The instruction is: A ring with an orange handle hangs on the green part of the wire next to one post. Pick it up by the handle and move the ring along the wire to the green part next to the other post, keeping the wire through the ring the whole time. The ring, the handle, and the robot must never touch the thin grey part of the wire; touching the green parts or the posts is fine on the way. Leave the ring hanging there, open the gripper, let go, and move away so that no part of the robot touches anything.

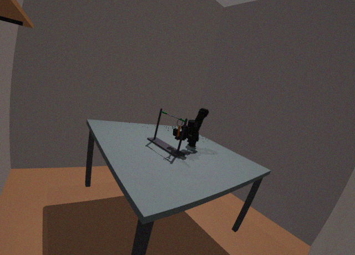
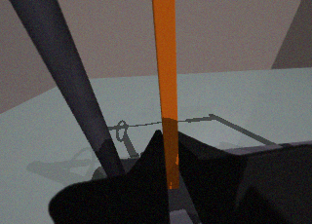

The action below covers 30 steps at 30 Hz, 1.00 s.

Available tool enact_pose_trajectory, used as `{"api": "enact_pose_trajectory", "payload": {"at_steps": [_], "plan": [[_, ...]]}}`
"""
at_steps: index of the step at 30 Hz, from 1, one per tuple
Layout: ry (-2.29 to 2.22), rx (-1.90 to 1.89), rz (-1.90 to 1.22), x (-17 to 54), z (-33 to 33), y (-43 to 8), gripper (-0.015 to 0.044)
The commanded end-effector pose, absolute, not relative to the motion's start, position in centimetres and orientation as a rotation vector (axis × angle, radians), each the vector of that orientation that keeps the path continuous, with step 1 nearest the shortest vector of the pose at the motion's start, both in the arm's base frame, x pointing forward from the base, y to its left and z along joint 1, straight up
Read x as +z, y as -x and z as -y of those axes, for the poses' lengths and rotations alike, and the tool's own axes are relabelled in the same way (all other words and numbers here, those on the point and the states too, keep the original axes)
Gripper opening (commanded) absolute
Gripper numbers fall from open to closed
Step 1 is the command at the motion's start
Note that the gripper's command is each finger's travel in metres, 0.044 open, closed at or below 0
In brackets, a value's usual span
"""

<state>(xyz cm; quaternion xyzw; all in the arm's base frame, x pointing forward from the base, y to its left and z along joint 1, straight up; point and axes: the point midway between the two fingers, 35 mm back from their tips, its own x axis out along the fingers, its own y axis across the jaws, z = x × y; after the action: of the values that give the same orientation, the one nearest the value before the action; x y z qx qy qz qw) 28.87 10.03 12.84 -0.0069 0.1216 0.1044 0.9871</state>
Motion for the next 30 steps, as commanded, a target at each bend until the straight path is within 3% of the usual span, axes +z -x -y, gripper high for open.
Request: {"api": "enact_pose_trajectory", "payload": {"at_steps": [1,22,30], "plan": [[0.009,0.203,-0.246,12.69,-9.92,-28.81,-0.0150],[0.009,0.203,-0.246,12.69,-9.92,-28.81,-0.0150],[0.015,0.208,-0.246,12.74,-10.00,-28.83,0.0060]]}}
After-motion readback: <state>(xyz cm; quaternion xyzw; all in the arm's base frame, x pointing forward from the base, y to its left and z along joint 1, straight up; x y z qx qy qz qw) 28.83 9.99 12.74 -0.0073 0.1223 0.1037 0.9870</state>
